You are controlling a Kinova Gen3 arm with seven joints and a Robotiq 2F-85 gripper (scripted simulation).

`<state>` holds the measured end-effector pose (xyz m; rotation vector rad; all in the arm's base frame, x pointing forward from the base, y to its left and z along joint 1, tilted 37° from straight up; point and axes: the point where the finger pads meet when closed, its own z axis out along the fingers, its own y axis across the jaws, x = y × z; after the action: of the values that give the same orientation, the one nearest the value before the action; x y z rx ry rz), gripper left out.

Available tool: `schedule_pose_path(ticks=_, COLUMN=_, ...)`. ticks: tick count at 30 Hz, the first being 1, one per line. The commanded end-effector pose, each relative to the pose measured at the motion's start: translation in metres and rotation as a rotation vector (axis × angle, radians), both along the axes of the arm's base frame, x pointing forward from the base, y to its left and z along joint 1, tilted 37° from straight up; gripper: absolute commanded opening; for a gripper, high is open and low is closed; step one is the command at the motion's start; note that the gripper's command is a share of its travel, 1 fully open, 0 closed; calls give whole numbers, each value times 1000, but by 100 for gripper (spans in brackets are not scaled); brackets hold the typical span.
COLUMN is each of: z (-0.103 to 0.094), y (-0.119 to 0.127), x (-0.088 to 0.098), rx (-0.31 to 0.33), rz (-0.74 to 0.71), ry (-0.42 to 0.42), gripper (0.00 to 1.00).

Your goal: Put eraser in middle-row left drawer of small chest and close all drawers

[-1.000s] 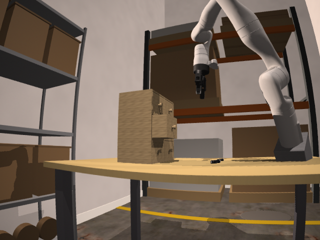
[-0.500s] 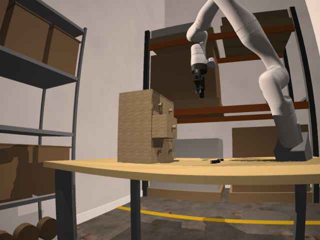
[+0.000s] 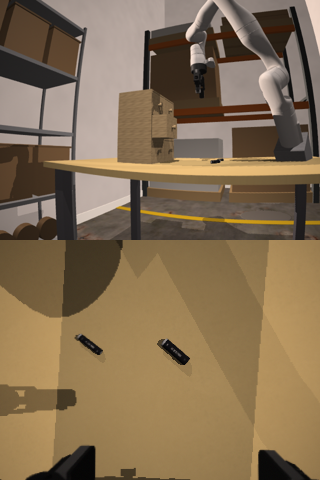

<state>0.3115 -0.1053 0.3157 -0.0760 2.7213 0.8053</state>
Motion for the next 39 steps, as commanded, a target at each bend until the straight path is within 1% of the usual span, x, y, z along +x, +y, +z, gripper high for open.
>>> schedule_pose_path(ticks=1, z=0, y=0, x=0, rx=-1, rz=-1, ry=-1, gripper=100)
schedule_pose_path(ticks=23, z=0, y=-1, x=-1, rx=-1, rz=-1, ry=-1, gripper=100)
schedule_pose_path(ticks=24, z=1, y=-1, x=-4, rx=-2, rz=0, ry=0, gripper=100)
schedule_pose_path(ticks=25, z=3, y=-2, x=-12, rx=-3, rz=0, ry=1, gripper=100)
schedule_pose_path(ticks=26, z=5, y=-4, x=-24, rx=-5, rz=1, ry=2, gripper=100)
schedule_pose_path(ticks=29, z=17, y=-3, x=-73, rx=-6, rz=2, ry=5, gripper=100)
schedule_pose_path(ticks=31, z=23, y=1, x=-98, rx=-2, rz=0, ry=3, gripper=100)
schedule_pose_path(ticks=32, z=25, y=3, x=-104, rx=-1, rz=-1, ry=2, gripper=100)
schedule_pose_path(ticks=33, z=26, y=4, x=-107, rx=0, rz=-2, ry=1, gripper=100)
schedule_pose_path(ticks=39, z=26, y=4, x=-108, rx=0, rz=-2, ry=1, gripper=100)
